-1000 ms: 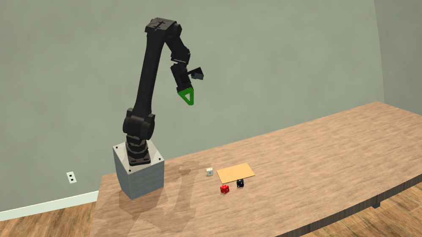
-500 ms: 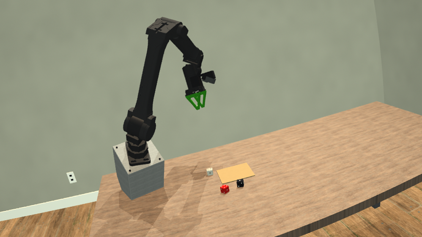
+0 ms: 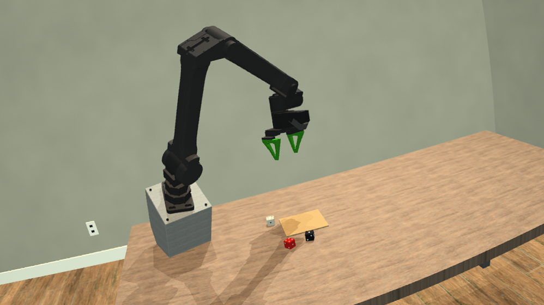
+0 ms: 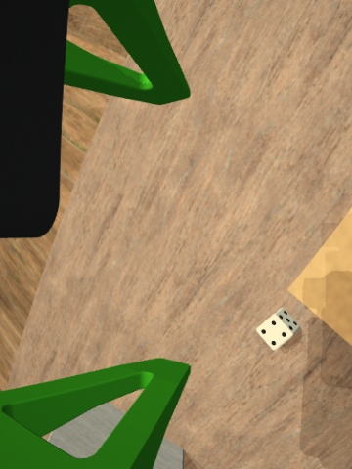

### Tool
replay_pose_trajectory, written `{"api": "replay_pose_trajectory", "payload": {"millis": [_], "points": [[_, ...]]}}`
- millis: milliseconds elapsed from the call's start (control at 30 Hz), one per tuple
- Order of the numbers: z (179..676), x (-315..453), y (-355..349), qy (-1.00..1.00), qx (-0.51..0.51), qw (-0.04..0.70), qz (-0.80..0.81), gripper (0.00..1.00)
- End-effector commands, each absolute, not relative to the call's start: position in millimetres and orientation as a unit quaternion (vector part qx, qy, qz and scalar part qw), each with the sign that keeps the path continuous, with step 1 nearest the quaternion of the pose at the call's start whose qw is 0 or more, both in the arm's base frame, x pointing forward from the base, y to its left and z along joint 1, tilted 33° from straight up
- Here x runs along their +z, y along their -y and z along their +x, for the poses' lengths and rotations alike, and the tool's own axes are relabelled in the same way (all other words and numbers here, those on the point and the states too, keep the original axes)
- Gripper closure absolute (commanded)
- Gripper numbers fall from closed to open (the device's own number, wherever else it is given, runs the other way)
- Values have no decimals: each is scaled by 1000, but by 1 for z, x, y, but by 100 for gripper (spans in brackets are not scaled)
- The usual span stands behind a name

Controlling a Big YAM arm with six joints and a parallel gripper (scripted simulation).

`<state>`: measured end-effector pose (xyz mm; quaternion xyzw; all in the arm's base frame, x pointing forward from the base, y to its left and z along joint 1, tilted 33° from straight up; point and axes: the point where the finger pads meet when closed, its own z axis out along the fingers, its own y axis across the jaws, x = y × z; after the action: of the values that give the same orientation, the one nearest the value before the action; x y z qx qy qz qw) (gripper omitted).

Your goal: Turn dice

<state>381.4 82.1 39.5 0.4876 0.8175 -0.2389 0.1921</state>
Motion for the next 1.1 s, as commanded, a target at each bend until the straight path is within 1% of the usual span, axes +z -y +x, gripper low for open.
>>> {"api": "replay_pose_trajectory", "payload": {"millis": [0, 100, 167, 233, 433, 467, 567, 833, 1067], "points": [[389, 55, -52, -775, -198, 212, 562, 0], [389, 62, -22, -741, -177, 220, 610, 0], [389, 62, -22, -741, -177, 220, 610, 0], [386, 70, 16, -693, -151, 231, 667, 0], [375, 83, 73, -609, -111, 251, 745, 0], [374, 83, 74, -607, -111, 251, 746, 0], [361, 92, 111, -544, -85, 267, 791, 0], [348, 98, 138, -492, -65, 281, 821, 0], [352, 97, 135, -495, -65, 281, 819, 0]]}}
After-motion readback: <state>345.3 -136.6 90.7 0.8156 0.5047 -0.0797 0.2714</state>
